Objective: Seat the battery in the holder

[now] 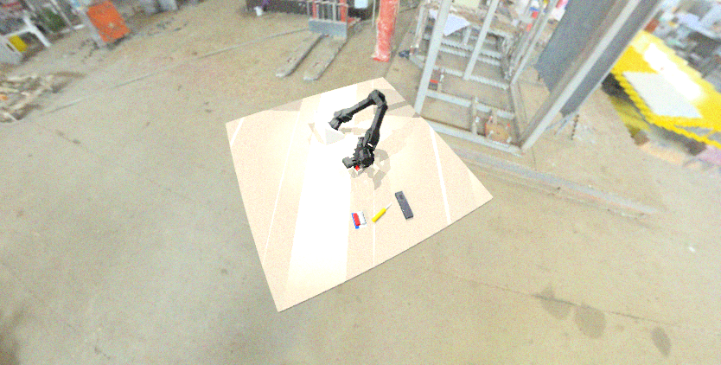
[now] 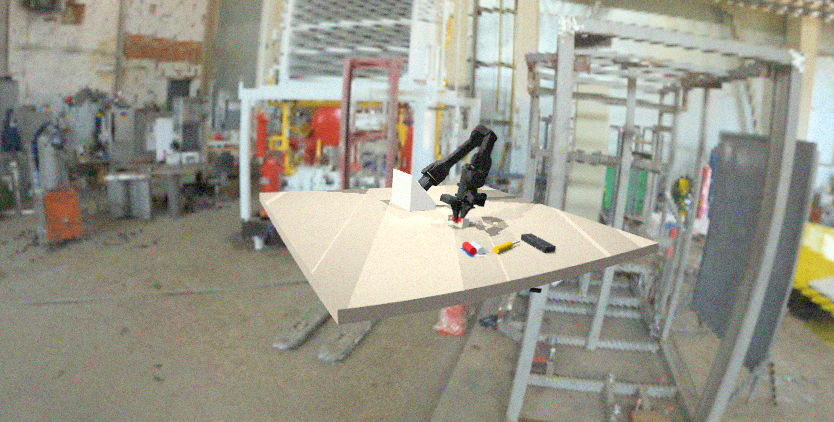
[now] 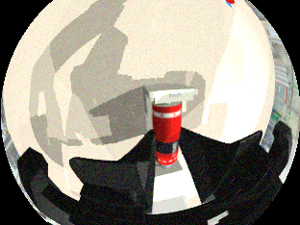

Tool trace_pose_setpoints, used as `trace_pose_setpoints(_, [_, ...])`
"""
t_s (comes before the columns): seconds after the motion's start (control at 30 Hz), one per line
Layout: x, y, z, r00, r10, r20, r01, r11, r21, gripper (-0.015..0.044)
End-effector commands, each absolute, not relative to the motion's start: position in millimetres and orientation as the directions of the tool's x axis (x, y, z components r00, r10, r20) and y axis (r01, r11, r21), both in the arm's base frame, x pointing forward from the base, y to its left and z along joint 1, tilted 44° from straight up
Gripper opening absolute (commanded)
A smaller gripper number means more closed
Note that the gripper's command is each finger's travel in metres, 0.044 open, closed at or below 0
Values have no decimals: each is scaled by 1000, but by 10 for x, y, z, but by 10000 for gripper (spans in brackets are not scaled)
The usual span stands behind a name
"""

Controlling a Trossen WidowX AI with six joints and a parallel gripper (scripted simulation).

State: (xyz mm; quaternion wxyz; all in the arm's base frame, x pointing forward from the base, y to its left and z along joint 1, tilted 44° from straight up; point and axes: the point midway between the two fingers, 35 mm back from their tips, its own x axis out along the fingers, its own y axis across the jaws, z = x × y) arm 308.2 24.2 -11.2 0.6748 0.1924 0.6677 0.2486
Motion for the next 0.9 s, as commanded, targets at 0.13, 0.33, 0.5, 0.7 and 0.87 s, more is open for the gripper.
trace_pose_setpoints(0.13, [3138, 248, -123, -22, 592, -805, -69, 803, 592, 80])
trace_pose_setpoints(0.33, [3153, 249, -121, -21, 592, -806, -69, 803, 592, 80])
trace_pose_setpoints(0.5, [3153, 249, -121, -21, 592, -806, -69, 803, 592, 106])
trace_pose_setpoints(0.7, [3152, 238, -109, -21, 592, -806, -70, 803, 592, 182])
trace_pose_setpoints(0.87, [3148, 167, -30, -20, 591, -806, -72, 803, 591, 182])
